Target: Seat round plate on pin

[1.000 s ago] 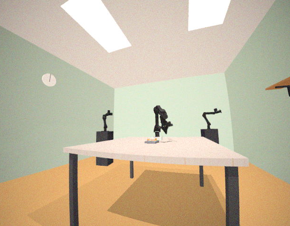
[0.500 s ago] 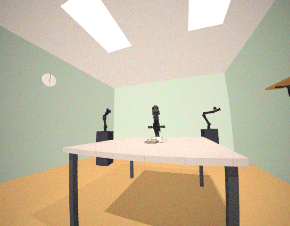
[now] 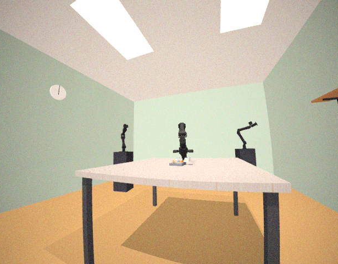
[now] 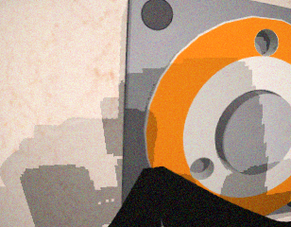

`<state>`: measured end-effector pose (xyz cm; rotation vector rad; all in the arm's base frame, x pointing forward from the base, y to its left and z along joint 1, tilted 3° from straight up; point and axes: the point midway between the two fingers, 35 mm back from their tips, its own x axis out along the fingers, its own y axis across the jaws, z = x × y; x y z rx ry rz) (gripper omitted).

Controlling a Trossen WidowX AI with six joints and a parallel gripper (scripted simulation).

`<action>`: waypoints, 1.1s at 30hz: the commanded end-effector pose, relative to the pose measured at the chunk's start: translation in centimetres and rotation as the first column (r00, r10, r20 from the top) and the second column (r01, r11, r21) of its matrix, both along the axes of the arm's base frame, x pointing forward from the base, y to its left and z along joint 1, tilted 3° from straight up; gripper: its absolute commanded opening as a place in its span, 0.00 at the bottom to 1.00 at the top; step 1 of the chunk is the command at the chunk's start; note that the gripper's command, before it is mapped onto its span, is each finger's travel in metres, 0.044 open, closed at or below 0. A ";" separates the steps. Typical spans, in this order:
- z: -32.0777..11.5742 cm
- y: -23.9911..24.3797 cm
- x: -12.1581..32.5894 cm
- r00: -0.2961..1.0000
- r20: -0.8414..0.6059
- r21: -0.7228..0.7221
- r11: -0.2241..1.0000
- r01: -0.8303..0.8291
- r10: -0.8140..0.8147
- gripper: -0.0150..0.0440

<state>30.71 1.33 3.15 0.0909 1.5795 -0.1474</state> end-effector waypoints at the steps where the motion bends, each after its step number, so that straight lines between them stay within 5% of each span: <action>1: -0.4 -0.1 0.1 1.000 0.010 -0.004 1.000 0.003 -0.003 0.25; 33: -0.4 -1.3 -3.3 1.000 0.007 -0.005 1.000 0.003 -0.003 0.25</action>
